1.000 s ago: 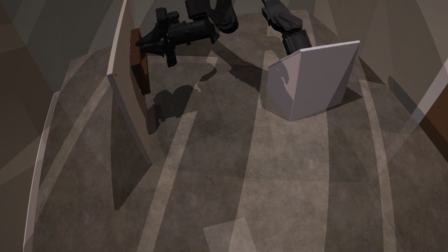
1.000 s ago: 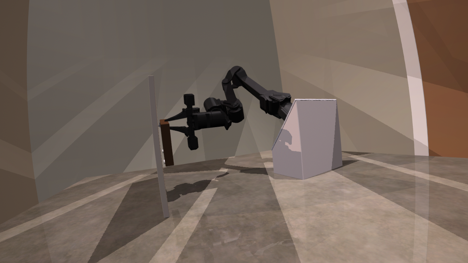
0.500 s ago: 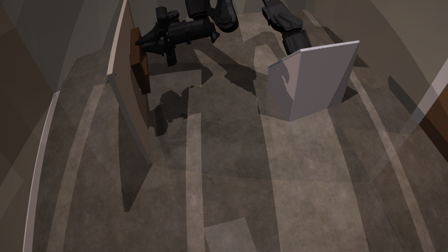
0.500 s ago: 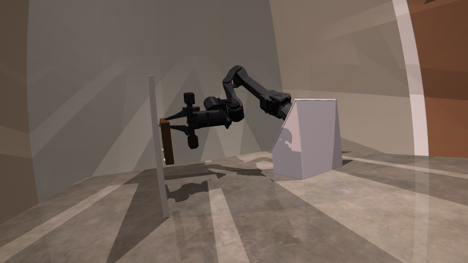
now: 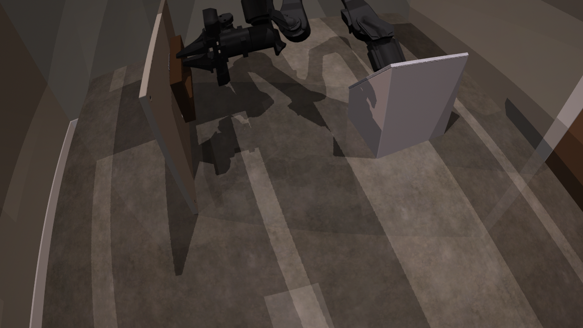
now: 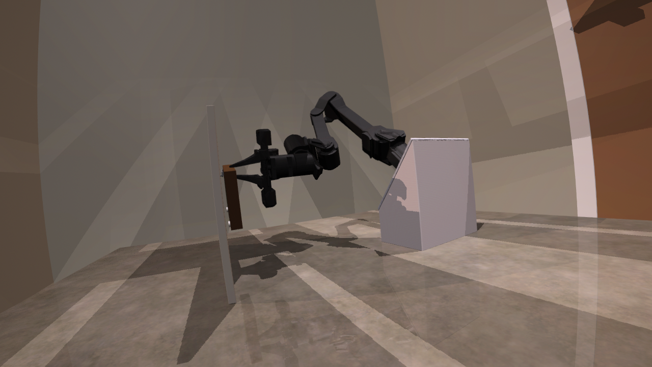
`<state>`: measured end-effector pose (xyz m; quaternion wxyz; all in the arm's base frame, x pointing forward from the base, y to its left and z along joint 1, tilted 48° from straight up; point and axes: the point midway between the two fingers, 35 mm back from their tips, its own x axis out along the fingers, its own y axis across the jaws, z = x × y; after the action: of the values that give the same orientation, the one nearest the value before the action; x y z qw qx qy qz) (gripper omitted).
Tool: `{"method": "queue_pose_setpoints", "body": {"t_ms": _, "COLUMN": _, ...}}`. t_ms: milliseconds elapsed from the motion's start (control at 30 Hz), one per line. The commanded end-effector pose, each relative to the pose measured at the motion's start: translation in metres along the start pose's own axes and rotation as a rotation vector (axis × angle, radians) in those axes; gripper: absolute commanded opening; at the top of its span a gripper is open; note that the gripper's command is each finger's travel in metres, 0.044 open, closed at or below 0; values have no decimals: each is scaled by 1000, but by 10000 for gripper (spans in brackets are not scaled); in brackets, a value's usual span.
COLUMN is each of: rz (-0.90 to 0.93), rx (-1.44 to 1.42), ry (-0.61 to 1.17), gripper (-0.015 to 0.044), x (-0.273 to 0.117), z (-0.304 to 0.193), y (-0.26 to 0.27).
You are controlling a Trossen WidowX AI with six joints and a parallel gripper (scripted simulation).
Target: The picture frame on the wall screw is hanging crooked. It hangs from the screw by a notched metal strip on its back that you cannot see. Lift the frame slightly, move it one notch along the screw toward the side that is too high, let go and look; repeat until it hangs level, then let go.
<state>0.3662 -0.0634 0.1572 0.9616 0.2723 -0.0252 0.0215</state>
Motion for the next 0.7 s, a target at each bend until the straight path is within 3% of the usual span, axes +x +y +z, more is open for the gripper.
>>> {"method": "queue_pose_setpoints", "body": {"t_ms": 0, "rz": 17, "rx": -6, "ry": 2, "gripper": 0, "x": 1, "z": 0, "y": 4}}
{"method": "queue_pose_setpoints", "body": {"t_ms": 667, "rz": 17, "rx": -6, "ry": 2, "gripper": 0, "x": 1, "z": 2, "y": 5}}
